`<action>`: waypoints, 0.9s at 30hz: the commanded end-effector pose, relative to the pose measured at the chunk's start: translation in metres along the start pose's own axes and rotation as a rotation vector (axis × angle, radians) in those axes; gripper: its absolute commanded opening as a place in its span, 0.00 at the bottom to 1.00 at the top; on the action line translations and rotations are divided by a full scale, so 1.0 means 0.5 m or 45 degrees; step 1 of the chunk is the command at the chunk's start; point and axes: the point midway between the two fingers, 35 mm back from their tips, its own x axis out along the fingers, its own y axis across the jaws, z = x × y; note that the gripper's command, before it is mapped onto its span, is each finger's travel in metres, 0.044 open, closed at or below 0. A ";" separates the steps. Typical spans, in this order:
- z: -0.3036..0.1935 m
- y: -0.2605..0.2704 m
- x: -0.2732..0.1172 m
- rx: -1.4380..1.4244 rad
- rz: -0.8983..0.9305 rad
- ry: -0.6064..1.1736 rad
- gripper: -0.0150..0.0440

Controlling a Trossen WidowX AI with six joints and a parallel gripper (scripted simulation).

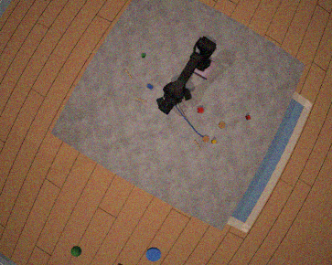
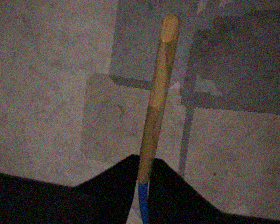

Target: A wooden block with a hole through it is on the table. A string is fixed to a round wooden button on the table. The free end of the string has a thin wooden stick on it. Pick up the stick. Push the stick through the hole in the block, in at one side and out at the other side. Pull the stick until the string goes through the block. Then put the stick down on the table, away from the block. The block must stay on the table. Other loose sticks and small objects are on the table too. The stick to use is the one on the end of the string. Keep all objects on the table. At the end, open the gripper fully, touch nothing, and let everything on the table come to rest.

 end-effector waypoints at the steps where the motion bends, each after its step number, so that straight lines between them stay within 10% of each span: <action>1: -0.004 0.000 0.000 -0.106 0.000 0.000 0.25; 27: -0.047 0.003 -0.003 -1.332 0.004 -0.001 0.25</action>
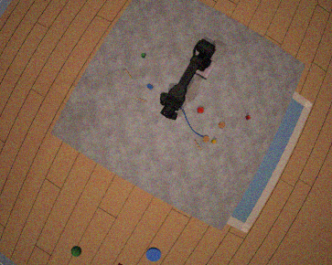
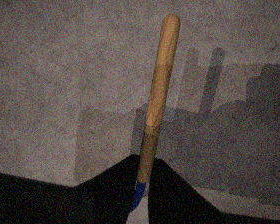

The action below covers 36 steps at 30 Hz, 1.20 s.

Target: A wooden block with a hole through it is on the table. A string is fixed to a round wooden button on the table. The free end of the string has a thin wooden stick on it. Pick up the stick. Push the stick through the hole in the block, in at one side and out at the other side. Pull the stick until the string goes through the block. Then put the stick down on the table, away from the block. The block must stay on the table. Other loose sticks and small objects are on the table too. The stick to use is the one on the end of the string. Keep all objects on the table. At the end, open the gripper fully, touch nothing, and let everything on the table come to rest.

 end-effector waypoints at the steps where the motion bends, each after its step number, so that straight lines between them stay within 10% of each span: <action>1: -0.004 0.007 -0.002 -0.202 0.001 -0.002 0.25; 36: -0.043 0.053 -0.003 -1.854 0.000 -0.009 0.25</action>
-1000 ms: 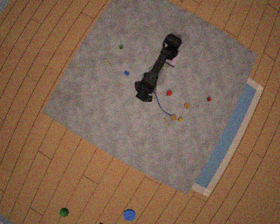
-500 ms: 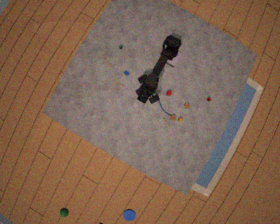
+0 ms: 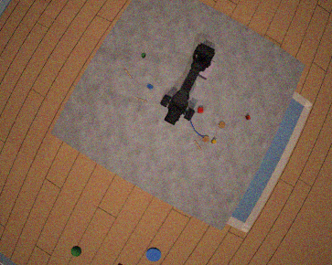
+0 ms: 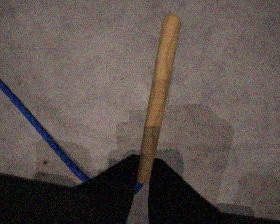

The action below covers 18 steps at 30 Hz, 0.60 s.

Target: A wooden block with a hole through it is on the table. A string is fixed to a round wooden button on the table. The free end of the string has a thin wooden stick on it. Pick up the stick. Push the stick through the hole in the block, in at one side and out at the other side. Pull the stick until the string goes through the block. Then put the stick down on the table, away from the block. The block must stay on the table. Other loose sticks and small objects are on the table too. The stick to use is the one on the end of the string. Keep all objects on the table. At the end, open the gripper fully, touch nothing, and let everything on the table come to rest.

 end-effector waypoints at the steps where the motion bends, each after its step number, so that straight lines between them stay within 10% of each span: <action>1: 0.006 0.005 -0.001 -0.202 -0.007 -0.001 0.25; 18: 0.021 0.030 -0.001 -1.003 -0.008 -0.001 0.25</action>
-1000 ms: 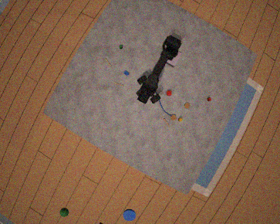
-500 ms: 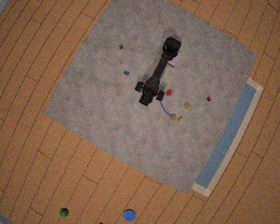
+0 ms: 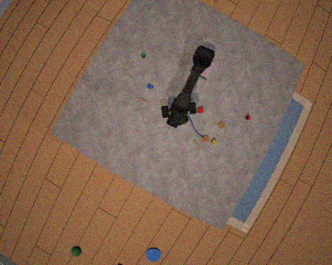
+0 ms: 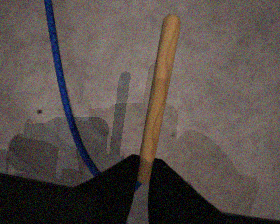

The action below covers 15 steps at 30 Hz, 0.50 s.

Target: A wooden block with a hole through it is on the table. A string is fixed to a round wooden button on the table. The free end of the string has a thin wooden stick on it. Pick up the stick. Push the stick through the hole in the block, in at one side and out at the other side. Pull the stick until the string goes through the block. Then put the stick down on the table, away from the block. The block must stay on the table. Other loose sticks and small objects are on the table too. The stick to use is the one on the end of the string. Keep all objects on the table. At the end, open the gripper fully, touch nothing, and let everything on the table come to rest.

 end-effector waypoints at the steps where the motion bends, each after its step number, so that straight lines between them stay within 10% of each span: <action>1: 0.007 0.001 -0.001 -0.201 -0.007 0.004 0.25; 15: 0.030 0.010 -0.001 -0.861 -0.009 0.006 0.25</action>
